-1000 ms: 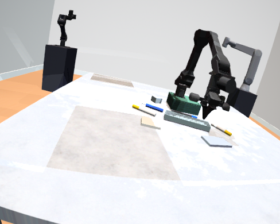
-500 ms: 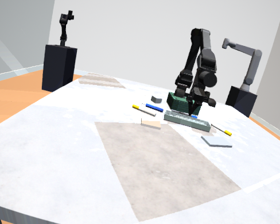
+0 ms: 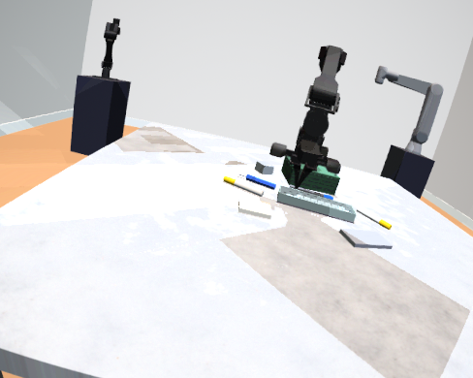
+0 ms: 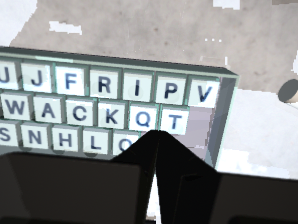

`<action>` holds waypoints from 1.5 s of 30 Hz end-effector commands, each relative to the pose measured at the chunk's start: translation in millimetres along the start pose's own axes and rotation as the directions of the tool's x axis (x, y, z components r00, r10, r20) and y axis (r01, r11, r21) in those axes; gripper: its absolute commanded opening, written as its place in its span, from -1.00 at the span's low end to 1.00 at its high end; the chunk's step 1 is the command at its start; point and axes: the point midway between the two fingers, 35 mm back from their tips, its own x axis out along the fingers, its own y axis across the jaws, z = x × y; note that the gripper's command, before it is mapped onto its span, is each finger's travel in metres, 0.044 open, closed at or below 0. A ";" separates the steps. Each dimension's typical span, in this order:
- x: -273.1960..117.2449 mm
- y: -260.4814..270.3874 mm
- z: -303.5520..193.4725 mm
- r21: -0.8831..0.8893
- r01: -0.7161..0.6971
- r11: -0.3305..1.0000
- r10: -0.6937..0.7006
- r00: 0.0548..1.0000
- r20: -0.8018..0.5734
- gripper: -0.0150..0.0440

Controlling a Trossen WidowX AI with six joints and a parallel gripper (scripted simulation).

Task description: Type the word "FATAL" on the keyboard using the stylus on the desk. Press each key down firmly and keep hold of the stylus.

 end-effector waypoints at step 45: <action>-6.3 108.6 -34.3 -0.009 -0.012 1.000 0.012 1.000 -0.001 -0.49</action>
